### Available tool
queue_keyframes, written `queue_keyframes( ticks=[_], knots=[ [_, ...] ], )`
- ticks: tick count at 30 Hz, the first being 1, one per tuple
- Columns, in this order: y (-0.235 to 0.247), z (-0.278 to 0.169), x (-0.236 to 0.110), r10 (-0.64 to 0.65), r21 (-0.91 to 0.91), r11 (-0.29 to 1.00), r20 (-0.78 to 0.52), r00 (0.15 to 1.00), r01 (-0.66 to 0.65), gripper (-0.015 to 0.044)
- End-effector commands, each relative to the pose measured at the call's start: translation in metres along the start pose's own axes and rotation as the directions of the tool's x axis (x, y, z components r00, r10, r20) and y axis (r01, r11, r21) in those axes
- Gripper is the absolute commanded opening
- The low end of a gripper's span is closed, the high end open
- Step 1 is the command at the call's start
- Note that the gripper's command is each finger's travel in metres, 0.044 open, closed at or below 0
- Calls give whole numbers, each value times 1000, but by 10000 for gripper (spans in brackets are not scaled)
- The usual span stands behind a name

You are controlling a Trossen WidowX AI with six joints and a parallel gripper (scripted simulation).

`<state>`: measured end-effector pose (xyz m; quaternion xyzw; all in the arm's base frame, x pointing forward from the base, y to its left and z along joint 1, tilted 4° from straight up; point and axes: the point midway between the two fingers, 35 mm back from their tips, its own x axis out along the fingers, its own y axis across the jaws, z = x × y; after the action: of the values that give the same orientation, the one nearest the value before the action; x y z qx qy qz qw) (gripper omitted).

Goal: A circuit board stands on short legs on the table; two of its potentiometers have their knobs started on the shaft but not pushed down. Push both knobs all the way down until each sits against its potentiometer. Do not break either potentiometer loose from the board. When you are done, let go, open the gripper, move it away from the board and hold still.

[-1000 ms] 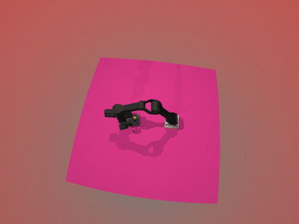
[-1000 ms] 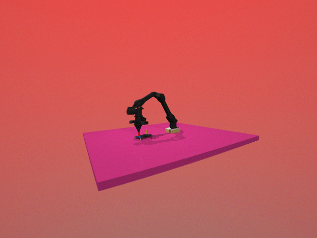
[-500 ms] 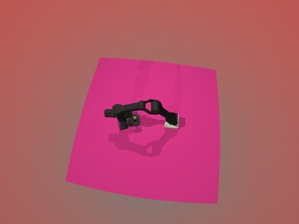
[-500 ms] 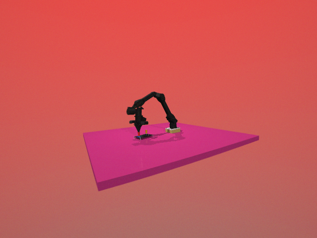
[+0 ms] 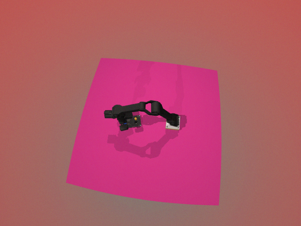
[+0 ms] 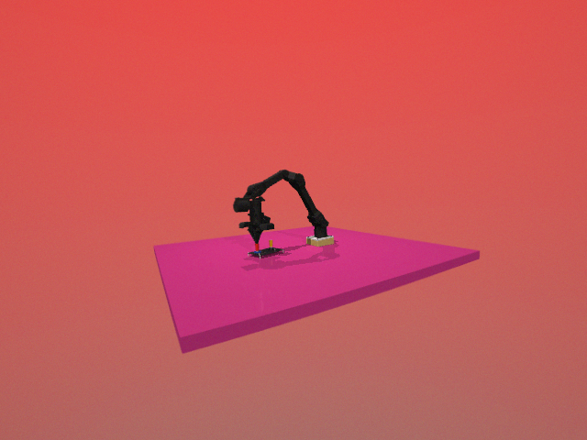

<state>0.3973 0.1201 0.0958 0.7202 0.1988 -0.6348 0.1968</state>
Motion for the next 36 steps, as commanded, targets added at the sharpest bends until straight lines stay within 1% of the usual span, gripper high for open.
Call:
queue_keyframes(
  ticks=[1,17,18,25,27,34,36],
  knots=[
    [1,-2,2,-1,3,1000,12,1000,1,0],
    [1,-1,-21,-1,3,1000,12,1000,1,0],
    [0,1,-15,-6,0,1000,22,1000,6,26],
    [0,1,-15,-6,0,1000,22,1000,6,210],
    [-2,7,-18,-6,0,1000,22,1000,6,262],
    [-18,80,-43,-5,1,1000,25,1000,5,440],
    [-23,102,-46,-5,2,1000,26,1000,5,440]
  ],
)
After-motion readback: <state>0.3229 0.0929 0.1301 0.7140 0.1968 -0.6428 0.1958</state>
